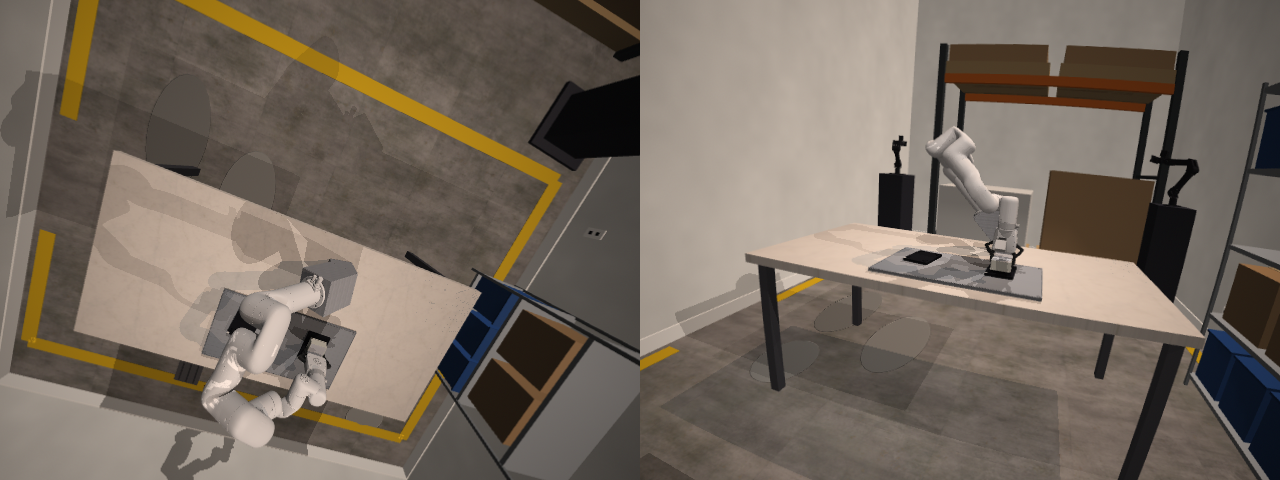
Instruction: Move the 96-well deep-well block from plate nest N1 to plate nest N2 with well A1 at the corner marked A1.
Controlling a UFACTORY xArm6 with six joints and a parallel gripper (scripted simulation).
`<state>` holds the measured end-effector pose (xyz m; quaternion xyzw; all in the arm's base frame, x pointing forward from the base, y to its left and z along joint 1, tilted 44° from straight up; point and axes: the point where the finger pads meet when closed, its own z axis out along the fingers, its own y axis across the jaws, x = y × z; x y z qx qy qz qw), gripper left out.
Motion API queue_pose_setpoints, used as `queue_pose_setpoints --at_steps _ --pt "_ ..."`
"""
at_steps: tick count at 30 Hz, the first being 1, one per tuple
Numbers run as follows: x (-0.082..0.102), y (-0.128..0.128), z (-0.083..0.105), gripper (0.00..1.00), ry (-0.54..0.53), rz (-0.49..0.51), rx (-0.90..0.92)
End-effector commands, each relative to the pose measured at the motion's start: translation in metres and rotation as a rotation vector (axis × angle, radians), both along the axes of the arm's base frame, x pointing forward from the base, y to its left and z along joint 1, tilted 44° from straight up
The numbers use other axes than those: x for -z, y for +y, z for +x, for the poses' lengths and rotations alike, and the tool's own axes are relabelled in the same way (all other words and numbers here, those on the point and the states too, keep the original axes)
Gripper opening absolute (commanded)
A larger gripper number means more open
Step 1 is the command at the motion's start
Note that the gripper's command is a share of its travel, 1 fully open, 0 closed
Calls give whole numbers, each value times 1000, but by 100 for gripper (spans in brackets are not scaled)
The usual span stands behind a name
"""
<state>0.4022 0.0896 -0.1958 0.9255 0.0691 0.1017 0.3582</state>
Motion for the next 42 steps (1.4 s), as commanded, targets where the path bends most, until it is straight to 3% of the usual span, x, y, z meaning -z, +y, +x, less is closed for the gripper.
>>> queue_pose_setpoints --at_steps 1,42 --pt "-1 1 1 0 -2 2 -1" --pt "3 -2 2 0 -2 2 -1"
